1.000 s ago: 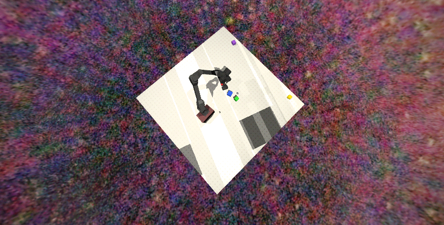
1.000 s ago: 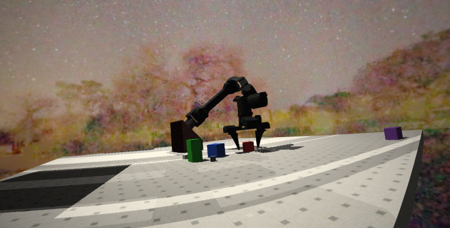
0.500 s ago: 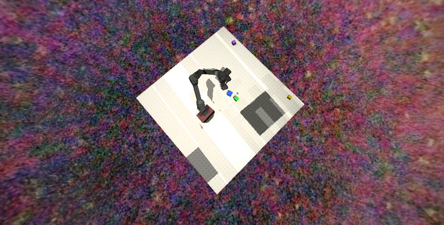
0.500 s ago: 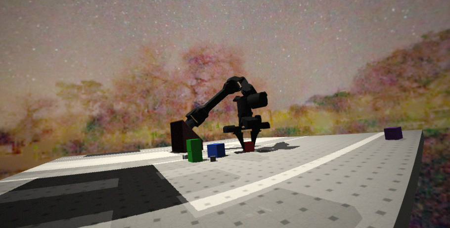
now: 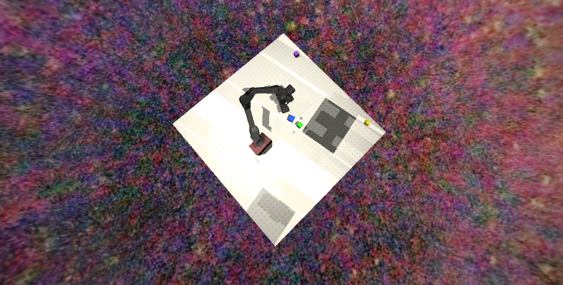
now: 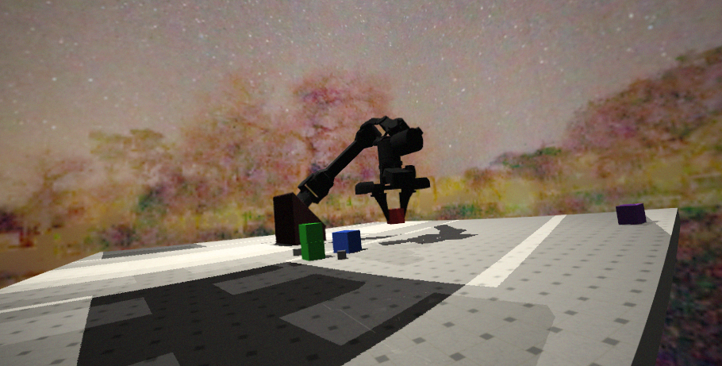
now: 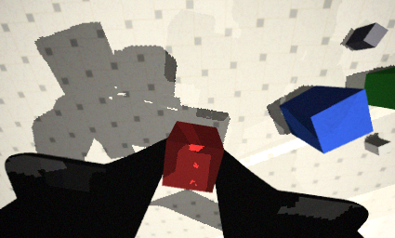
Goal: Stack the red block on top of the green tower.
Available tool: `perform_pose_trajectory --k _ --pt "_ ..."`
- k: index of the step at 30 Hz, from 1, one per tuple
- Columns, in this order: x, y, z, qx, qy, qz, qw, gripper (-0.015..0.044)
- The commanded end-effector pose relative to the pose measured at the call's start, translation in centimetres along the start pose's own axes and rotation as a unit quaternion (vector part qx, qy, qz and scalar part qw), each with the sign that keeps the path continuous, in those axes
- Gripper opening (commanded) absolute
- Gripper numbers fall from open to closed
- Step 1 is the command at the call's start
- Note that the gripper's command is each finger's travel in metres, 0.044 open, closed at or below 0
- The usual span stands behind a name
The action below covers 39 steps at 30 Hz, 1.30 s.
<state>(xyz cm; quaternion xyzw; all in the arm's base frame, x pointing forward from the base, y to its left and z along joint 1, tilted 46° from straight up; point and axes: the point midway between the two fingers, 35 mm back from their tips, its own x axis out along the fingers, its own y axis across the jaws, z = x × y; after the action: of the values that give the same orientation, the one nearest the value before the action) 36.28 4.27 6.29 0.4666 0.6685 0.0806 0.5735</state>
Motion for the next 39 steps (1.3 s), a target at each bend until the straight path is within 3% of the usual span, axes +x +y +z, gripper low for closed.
perform_pose_trajectory --k 1,11,21,39 --pt "-2.2 0.3 0.1 -0.006 -0.004 0.002 1.0 0.0" --pt "-6.7 0.2 0.1 -0.006 -0.004 0.001 1.0 0.0" --pt "-6.8 -0.3 0.4 -0.006 -0.005 0.0 1.0 0.0" --pt "-7.5 -12.6 6.9 -0.004 -0.013 -0.011 1.0 0.0"
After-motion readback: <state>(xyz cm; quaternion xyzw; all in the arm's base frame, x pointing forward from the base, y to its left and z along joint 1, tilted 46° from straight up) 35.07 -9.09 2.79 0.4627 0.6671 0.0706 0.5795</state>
